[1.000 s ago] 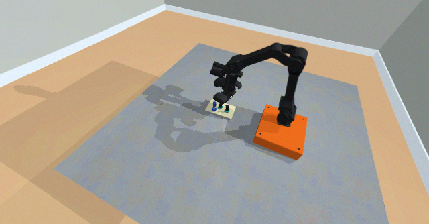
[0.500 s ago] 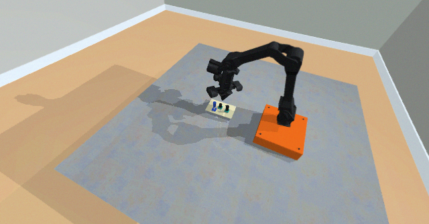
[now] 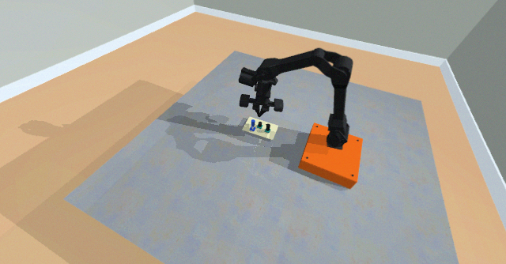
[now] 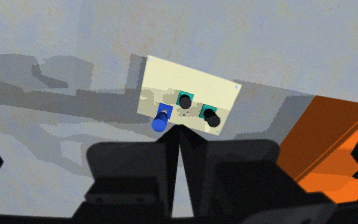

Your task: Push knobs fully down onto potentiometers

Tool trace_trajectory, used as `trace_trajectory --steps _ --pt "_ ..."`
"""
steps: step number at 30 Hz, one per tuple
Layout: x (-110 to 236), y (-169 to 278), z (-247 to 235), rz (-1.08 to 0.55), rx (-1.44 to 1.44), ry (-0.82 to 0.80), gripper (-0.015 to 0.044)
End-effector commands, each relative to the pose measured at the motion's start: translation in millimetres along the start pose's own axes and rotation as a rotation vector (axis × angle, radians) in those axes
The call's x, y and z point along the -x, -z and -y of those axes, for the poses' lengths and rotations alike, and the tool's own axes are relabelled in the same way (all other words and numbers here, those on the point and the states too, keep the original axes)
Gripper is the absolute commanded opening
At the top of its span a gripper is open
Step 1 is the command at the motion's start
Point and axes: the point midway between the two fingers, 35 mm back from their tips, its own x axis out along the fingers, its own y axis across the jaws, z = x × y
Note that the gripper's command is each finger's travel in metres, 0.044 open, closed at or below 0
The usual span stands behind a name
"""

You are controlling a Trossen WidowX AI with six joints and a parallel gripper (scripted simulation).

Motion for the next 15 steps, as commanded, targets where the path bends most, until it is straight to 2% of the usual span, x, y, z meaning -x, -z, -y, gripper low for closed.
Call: trace_trajectory --steps 1,15 --pt "2.6 1.0 -4.3 0.004 -0.131 0.008 0.0000" --pt "12.1 5.3 -18.1 0.012 -0.618 0.028 0.0000"
